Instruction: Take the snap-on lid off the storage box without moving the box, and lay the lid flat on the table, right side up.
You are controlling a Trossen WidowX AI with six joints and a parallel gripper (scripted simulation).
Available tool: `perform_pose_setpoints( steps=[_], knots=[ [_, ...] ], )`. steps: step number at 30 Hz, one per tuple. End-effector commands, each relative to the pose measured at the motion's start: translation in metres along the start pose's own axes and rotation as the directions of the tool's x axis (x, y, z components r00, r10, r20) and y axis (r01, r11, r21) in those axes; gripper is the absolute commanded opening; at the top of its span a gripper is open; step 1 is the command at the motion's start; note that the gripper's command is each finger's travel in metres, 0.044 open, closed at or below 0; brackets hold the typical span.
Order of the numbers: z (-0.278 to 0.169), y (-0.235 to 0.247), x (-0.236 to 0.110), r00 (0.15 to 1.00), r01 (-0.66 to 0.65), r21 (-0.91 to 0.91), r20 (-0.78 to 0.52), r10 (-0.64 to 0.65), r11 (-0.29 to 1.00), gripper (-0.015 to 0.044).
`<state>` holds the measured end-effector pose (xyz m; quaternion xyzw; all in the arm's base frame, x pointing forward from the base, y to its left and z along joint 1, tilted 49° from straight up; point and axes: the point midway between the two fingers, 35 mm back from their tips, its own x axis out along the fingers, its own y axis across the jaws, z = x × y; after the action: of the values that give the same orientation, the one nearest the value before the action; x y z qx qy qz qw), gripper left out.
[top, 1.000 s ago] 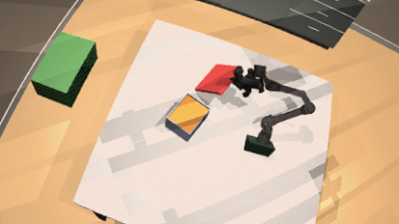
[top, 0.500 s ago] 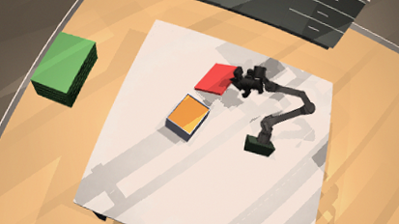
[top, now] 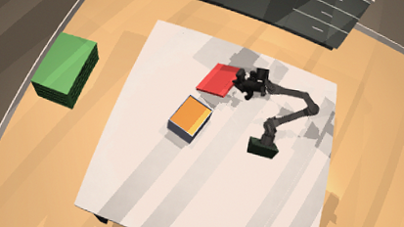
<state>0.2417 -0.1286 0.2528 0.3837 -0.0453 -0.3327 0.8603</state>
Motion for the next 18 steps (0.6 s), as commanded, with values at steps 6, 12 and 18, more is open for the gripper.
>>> perform_pose_setpoints(
  steps=[6,12,18],
  knots=[
    [-0.003,-0.014,0.007,1.0,0.028,-0.009,-0.003,-0.028,1.0,0.0],
    [-0.003,-0.017,0.01,1.0,0.028,-0.009,-0.002,-0.028,1.0,0.0],
    [-0.003,-0.021,0.013,1.0,0.028,-0.009,-0.002,-0.028,1.0,0.0]
  ],
)
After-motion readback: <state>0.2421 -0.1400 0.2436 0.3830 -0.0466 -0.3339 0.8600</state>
